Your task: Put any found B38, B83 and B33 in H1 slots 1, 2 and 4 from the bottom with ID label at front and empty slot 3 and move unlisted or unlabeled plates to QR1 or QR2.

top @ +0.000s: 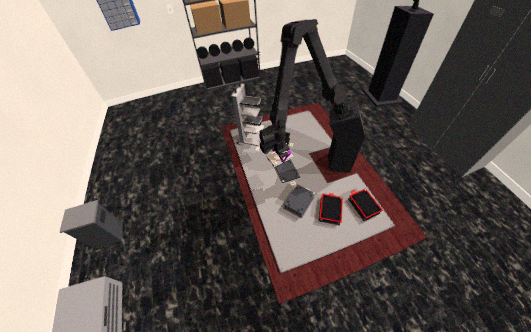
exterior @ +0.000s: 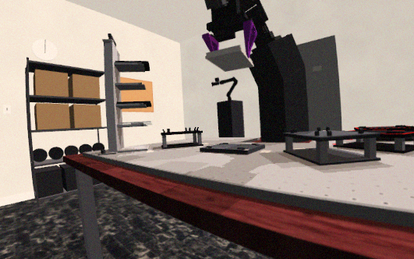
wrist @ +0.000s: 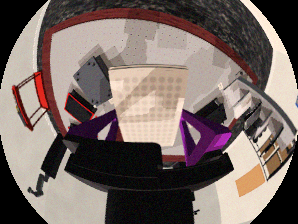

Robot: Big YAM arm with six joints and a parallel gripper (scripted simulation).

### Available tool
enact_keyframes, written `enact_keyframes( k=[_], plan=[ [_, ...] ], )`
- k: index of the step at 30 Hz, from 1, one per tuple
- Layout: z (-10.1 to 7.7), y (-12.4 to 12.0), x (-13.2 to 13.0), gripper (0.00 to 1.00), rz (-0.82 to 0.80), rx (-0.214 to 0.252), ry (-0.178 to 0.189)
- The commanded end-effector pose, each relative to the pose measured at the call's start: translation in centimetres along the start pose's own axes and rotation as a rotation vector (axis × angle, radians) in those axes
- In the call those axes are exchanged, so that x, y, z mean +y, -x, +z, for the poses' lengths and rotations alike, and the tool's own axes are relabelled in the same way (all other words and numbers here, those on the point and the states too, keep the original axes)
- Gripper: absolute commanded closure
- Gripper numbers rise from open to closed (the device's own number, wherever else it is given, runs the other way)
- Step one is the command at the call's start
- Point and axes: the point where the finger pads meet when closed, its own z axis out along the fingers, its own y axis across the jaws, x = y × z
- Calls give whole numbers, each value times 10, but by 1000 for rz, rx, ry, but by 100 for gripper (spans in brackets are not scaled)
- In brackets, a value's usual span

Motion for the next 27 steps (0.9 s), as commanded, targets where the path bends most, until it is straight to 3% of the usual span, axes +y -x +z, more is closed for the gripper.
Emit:
enact_keyframes(
  k=[1,27],
  plan=[
    [0,3,14,14,-12,-8,5],
    [-1,-4,91,14,-399,-18,5]
  ],
)
